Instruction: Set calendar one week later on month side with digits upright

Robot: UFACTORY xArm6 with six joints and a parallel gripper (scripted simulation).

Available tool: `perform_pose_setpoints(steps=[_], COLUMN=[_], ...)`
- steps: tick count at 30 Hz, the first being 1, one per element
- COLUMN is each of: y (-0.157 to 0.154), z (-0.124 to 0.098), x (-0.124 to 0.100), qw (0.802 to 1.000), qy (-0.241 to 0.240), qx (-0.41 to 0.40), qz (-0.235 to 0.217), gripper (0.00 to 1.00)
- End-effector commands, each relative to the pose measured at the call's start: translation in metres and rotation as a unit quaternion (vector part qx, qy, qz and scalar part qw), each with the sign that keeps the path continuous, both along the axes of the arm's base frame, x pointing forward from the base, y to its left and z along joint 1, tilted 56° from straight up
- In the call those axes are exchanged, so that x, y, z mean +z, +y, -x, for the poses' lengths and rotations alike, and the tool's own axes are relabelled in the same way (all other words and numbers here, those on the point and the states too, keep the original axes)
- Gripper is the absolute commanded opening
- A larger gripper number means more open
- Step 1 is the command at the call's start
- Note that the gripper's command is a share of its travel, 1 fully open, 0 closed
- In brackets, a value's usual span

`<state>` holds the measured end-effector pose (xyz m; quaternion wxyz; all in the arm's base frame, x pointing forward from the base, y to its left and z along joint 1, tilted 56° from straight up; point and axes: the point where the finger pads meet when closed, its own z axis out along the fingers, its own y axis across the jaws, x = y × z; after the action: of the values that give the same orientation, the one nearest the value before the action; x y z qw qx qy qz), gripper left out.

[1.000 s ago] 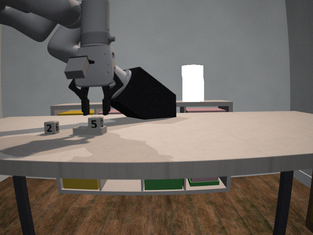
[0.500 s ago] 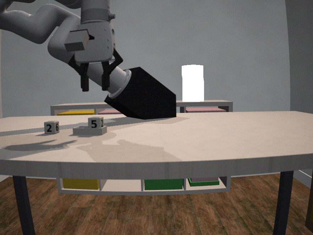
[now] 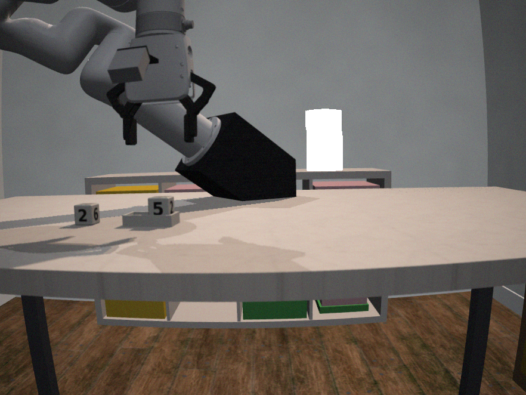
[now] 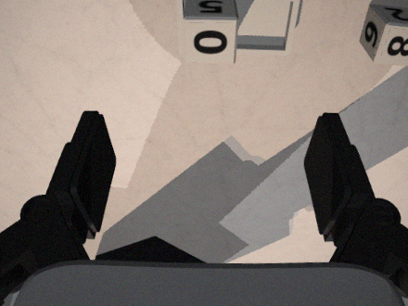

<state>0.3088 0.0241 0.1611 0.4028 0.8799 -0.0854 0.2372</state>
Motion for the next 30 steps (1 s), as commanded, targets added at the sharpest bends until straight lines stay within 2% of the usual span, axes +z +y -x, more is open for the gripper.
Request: perform_pose_setpoints(steps=[1,17,30], y=[0.0009,0.0004,-0.0049], z=[-0.0005,-0.0005,0.0003], x=[0.0005,0.0011,0.0064], qw=[1.0,1.0,0.991], qy=[-0.001,-0.01,-0.102], qx=[0.001,-0.006,-0.076], qz=[-0.001,-0.005,-0.049], gripper=[1.0,1.0,1.0])
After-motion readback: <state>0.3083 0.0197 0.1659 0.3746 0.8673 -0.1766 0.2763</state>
